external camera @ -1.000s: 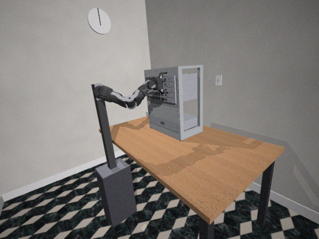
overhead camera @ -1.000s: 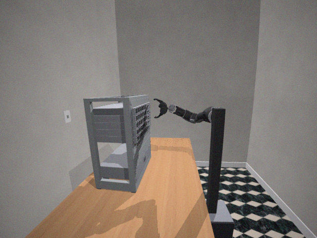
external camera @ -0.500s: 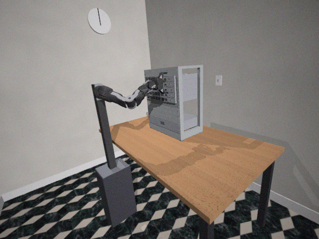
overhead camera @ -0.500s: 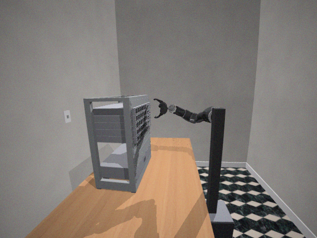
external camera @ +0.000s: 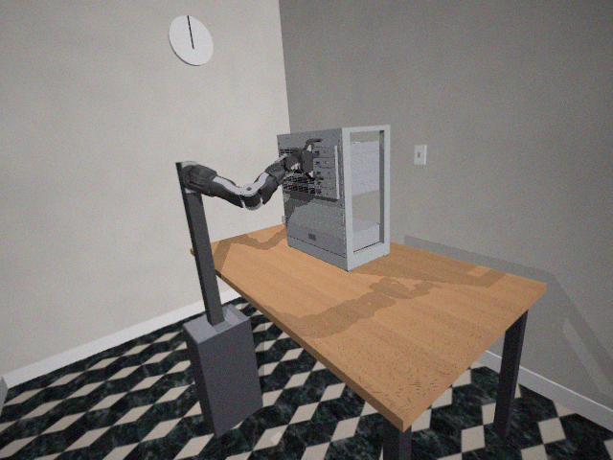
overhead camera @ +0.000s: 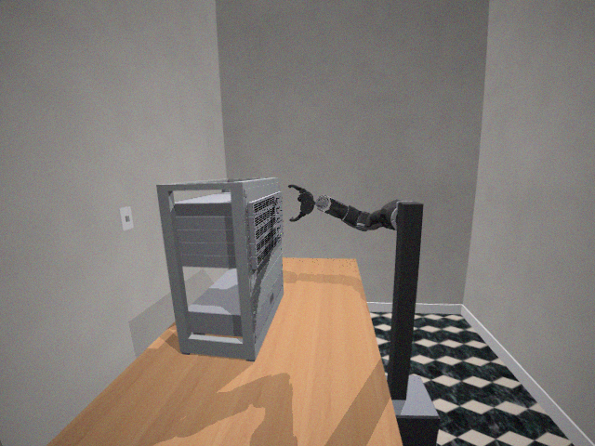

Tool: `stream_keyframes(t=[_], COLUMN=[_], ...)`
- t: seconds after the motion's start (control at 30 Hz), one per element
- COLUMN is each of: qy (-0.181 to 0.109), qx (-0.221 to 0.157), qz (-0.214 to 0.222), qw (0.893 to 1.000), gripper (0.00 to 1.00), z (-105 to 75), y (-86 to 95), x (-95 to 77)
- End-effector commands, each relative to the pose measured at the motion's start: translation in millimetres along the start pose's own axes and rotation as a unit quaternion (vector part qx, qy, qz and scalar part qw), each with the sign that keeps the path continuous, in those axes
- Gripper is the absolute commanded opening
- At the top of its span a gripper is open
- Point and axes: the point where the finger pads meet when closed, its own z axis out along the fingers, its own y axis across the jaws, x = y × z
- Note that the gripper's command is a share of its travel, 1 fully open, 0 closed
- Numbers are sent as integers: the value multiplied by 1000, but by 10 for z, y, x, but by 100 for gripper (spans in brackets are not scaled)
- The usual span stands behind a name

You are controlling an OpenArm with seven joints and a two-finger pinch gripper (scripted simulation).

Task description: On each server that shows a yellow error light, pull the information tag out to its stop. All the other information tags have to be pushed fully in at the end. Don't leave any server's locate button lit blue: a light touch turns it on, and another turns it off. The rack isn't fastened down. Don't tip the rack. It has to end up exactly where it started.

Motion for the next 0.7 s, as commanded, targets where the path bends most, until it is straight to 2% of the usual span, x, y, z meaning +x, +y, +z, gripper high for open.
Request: stream_keyframes(t=[0.0, 0.43, 0.53, 0.67], qy=[-1, -1, -2, -2], qx=[-1, -1, 0, 0], qz=[-1, -1, 0, 0], qw=[1000, 1000, 1000, 1000], gripper=[100, 100, 100, 100], z=[-5, -5, -5, -7], y=[19, 28, 117, 335], x=[-6, -8, -15, -20])
